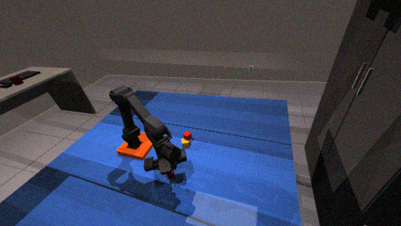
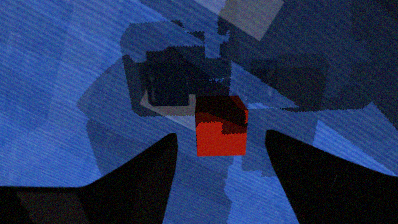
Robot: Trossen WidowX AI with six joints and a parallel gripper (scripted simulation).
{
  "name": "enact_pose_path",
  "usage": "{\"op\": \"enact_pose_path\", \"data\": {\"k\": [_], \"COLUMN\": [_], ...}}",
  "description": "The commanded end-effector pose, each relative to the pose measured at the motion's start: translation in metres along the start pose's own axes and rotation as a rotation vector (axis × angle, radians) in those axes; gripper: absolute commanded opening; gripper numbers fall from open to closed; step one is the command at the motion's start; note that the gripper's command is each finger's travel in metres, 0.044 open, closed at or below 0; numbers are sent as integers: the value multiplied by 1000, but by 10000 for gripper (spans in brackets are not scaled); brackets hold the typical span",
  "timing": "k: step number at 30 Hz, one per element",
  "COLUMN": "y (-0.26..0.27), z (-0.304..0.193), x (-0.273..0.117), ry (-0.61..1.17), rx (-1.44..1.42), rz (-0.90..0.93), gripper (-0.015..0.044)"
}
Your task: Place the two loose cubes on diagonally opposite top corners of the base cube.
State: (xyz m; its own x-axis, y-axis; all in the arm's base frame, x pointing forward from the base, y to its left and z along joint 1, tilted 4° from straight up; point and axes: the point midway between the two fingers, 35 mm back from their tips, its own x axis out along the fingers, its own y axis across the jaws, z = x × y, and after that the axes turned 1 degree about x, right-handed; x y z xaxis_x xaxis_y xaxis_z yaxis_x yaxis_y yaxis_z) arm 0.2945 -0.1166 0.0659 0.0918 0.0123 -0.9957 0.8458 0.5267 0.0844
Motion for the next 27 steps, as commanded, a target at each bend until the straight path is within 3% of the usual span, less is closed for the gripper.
{"op": "enact_pose_path", "data": {"k": [1,13,19,27], "y": [-1,-1,-1,0], "z": [-1,-2,-2,0], "x": [9,25,25,14], "ry": [8,8,8,8], "rx": [7,7,7,7], "rz": [-4,-3,-3,-3], "gripper": [265,265,107,105]}}
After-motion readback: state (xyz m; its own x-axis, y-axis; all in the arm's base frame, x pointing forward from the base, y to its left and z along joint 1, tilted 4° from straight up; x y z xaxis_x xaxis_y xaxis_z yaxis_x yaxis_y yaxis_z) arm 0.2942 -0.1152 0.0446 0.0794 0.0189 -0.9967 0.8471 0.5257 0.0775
